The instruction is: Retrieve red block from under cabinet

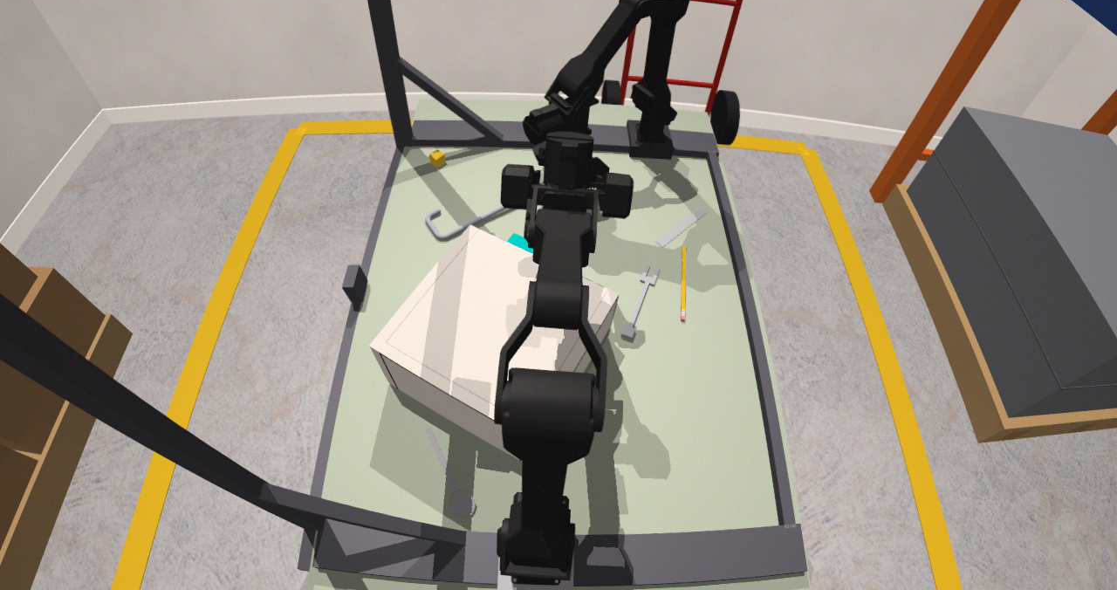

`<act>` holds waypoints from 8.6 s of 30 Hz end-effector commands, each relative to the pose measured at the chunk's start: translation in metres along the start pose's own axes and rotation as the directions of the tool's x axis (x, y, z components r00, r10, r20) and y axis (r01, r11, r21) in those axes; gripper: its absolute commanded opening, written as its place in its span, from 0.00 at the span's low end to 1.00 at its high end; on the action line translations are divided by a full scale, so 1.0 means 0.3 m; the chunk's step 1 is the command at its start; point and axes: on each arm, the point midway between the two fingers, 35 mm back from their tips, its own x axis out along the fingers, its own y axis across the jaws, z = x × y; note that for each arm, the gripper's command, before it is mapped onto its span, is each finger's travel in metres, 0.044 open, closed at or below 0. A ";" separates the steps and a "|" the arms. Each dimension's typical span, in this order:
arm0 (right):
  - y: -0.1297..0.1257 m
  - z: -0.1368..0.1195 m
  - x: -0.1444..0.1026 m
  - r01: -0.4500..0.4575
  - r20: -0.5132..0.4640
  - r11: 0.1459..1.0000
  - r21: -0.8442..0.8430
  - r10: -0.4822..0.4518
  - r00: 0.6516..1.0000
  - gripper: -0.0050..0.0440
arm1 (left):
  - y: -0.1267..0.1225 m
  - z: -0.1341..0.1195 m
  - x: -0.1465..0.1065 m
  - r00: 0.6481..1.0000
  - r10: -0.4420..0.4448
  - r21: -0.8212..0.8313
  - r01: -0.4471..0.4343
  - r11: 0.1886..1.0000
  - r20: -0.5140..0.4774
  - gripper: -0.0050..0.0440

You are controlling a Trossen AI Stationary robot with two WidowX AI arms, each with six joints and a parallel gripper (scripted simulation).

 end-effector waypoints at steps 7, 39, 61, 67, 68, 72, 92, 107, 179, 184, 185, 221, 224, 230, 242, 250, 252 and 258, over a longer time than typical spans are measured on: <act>-0.222 -0.041 -0.075 0.201 0.005 0.974 0.107 -0.202 0.979 1.00 | 0.102 -0.035 -0.016 1.000 0.010 -0.075 -0.008 0.997 0.025 0.33; -0.305 -0.093 -0.086 0.280 -0.023 0.950 0.140 -0.279 0.960 1.00 | 0.357 -0.218 -0.012 1.000 0.014 -0.309 -0.008 0.951 0.016 0.33; -0.305 -0.093 -0.086 0.280 -0.023 0.950 0.140 -0.279 0.960 1.00 | 0.484 -0.345 -0.010 1.000 0.015 -0.440 -0.008 0.898 0.011 0.33; -0.305 -0.093 -0.086 0.280 -0.023 0.950 0.140 -0.279 0.960 1.00 | 0.484 -0.345 -0.010 1.000 0.014 -0.442 -0.007 0.897 0.011 0.33; -0.305 -0.093 -0.086 0.280 -0.023 0.950 0.140 -0.279 0.960 1.00 | 0.484 -0.345 -0.010 1.000 0.014 -0.442 -0.007 0.897 0.011 0.33; -0.305 -0.093 -0.086 0.280 -0.023 0.950 0.140 -0.279 0.960 1.00 | 0.484 -0.346 -0.010 1.000 0.014 -0.440 -0.007 0.898 0.012 0.33; -0.298 -0.098 -0.201 0.262 -0.019 0.956 0.130 -0.262 0.965 1.00 | 0.491 -0.342 -0.013 1.000 0.016 -0.441 -0.007 0.897 0.017 0.33; -0.235 -0.241 -0.588 0.189 0.005 0.977 0.098 -0.191 0.982 1.00 | 0.491 -0.342 -0.013 1.000 0.016 -0.441 -0.007 0.897 0.017 0.33; -0.155 -0.522 -0.789 0.117 0.036 0.991 0.063 -0.120 0.992 1.00 | 0.586 -0.159 -0.049 1.000 0.017 -0.442 -0.007 0.897 0.020 0.33; -0.155 -0.522 -0.789 0.117 0.036 0.991 0.063 -0.120 0.992 1.00 | 0.615 -0.096 -0.055 1.000 0.018 -0.442 -0.007 0.897 0.021 0.33; -0.155 -0.522 -0.789 0.117 0.036 0.991 0.063 -0.120 0.992 1.00 | 0.620 -0.085 -0.056 1.000 0.018 -0.442 -0.007 0.897 0.022 0.33; -0.155 -0.522 -0.789 0.117 0.036 0.991 0.063 -0.120 0.992 1.00 | 0.804 0.316 -0.077 0.999 0.022 -0.442 -0.006 0.897 0.030 0.33; -0.155 -0.522 -0.789 0.117 0.036 0.991 0.063 -0.120 0.992 1.00 | 0.818 0.343 -0.069 0.999 0.022 -0.442 -0.006 0.897 0.031 0.33; -0.155 -0.522 -0.789 0.117 0.036 0.991 0.063 -0.120 0.992 1.00 | 0.835 0.372 -0.064 0.999 0.022 -0.442 -0.006 0.897 0.031 0.33; -0.155 -0.522 -0.789 0.117 0.036 0.991 0.063 -0.120 0.992 1.00 | 0.848 0.388 -0.051 0.999 0.024 -0.442 -0.007 0.897 0.033 0.33; -0.155 -0.522 -0.789 0.117 0.036 0.991 0.063 -0.120 0.992 1.00 | 0.844 0.377 -0.026 1.000 0.015 -0.441 -0.004 0.897 0.021 0.33; -0.155 -0.522 -0.789 0.117 0.036 0.991 0.063 -0.120 0.992 1.00 | 0.844 0.377 -0.026 1.000 0.015 -0.441 -0.004 0.897 0.021 0.33; -0.155 -0.522 -0.789 0.117 0.036 0.991 0.063 -0.120 0.992 1.00 | 0.844 0.377 -0.027 1.000 0.015 -0.441 -0.004 0.897 0.022 0.33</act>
